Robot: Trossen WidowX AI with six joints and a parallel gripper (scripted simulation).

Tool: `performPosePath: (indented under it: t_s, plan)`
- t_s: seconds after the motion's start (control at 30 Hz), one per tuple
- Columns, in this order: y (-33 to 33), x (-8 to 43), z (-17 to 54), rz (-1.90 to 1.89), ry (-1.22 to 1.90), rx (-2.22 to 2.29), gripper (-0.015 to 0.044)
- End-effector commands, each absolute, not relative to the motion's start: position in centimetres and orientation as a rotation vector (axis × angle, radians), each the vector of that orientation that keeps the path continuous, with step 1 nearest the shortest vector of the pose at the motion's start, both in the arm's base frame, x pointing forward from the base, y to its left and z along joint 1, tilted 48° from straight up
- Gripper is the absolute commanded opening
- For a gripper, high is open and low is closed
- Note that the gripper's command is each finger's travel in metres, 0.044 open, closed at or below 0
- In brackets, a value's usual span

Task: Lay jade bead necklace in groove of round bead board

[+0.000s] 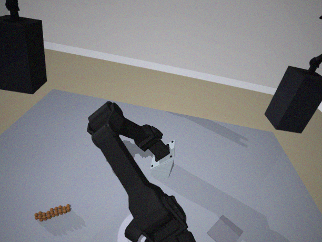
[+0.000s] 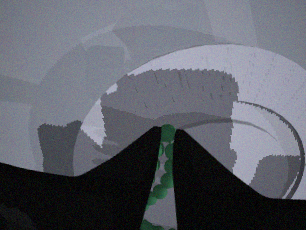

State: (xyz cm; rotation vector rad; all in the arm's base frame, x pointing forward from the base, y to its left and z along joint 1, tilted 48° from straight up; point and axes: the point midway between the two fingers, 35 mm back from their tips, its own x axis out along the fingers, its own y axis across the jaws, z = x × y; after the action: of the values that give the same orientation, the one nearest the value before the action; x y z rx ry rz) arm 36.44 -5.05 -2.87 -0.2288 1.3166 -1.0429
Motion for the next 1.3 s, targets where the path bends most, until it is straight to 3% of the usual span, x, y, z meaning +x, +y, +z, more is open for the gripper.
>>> performPosePath:
  t_s: [0.0,1.0,1.27]
  plan:
    - [-4.5,36.5,-2.5,-1.039,1.313,-0.233,0.0000]
    - [-6.0,36.7,-2.5,-1.040,1.312,-0.233,0.0000]
    - [-5.8,36.8,-2.2,-1.042,1.312,-0.225,0.0210]
